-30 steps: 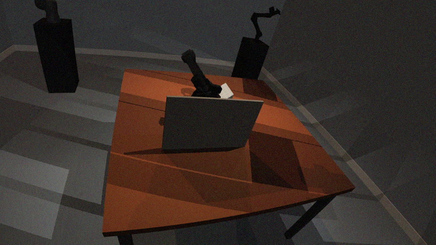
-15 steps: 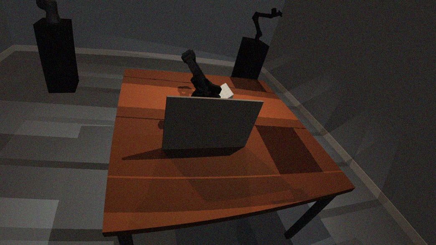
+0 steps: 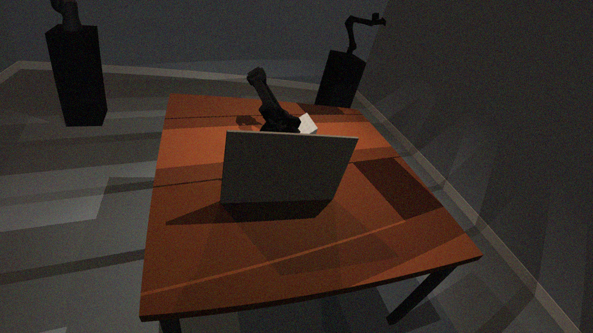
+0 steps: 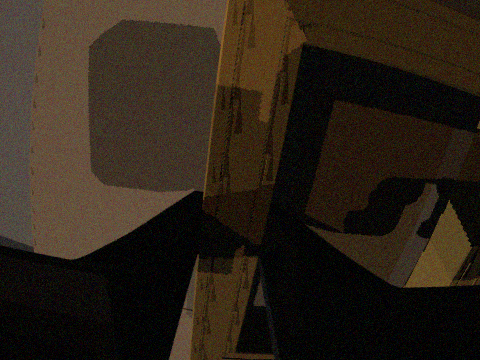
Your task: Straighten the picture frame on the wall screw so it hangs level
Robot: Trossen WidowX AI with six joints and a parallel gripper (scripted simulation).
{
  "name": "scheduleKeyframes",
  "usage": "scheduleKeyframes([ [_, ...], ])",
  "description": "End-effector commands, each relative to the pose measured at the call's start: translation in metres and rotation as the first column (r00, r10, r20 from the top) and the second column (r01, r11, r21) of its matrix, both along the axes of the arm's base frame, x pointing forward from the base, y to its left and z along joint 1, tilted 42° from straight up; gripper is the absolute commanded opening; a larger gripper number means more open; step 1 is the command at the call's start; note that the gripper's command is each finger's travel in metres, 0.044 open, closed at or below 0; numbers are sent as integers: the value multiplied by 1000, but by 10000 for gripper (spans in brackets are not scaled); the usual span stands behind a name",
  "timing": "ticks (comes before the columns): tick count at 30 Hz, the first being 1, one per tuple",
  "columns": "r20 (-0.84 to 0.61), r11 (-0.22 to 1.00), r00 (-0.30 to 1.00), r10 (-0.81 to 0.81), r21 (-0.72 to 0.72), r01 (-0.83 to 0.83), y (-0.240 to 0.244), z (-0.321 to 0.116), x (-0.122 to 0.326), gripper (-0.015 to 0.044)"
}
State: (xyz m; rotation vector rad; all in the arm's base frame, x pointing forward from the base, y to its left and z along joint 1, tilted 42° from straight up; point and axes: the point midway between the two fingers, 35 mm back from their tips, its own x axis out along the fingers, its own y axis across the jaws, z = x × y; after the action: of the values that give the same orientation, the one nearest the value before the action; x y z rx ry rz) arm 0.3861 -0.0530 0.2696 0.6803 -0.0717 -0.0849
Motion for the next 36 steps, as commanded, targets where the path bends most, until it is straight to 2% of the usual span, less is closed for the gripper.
scheduleKeyframes([
  [1,1,1000,1000,3,2,-3,0,-1,0,0],
  [19,1,1000,1000,1,5,-1,0,-1,0,0],
  [22,6,998,1000,3,57,-3,0,-1,0,0],
  [36,13,992,1000,5,127,-7,-1,-1,0,0],
])
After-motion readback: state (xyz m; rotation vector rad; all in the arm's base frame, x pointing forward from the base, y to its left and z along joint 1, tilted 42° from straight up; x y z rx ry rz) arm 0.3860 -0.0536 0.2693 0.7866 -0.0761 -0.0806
